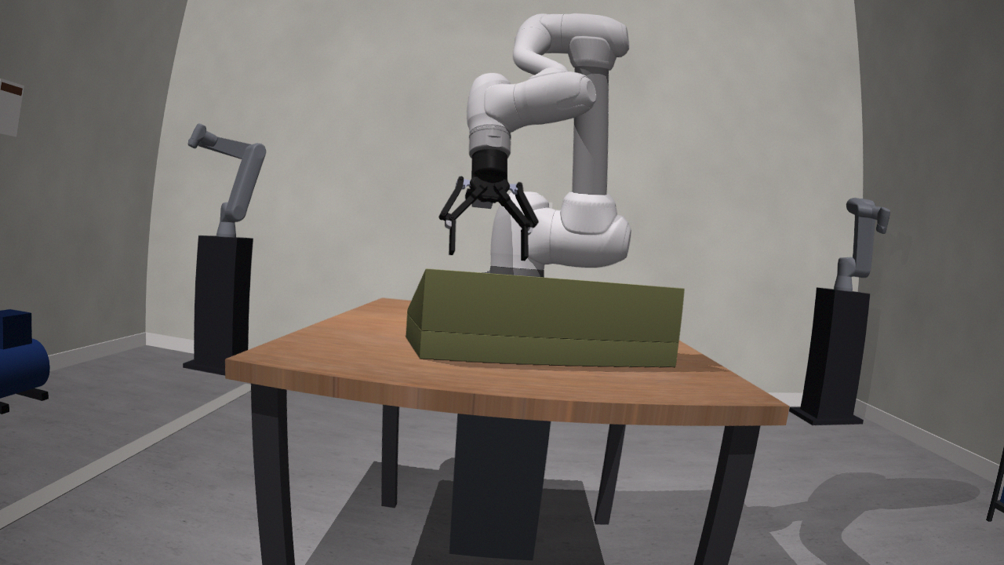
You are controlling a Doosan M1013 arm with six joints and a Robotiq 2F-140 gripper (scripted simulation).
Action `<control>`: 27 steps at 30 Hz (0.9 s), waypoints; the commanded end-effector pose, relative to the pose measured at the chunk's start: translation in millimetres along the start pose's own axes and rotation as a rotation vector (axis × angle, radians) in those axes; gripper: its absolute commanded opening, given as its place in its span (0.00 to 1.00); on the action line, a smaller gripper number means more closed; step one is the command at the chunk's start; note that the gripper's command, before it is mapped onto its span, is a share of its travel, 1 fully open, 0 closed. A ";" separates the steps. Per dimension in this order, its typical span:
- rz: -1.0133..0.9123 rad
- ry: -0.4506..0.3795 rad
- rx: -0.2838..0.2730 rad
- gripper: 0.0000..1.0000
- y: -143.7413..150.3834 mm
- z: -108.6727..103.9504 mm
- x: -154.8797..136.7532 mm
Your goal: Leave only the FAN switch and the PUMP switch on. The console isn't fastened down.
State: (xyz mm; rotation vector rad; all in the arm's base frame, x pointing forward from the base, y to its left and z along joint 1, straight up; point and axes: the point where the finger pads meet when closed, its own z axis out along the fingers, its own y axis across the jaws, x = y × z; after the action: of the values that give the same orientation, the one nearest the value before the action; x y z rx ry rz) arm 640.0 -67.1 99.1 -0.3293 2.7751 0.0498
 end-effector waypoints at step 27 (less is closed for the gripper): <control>0.000 -0.001 0.000 1.00 -67.3 -0.4 -0.5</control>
State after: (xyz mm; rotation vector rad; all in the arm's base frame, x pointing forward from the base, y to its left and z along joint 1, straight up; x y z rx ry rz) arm 655.5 -132.0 99.4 -0.3292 2.7752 0.0500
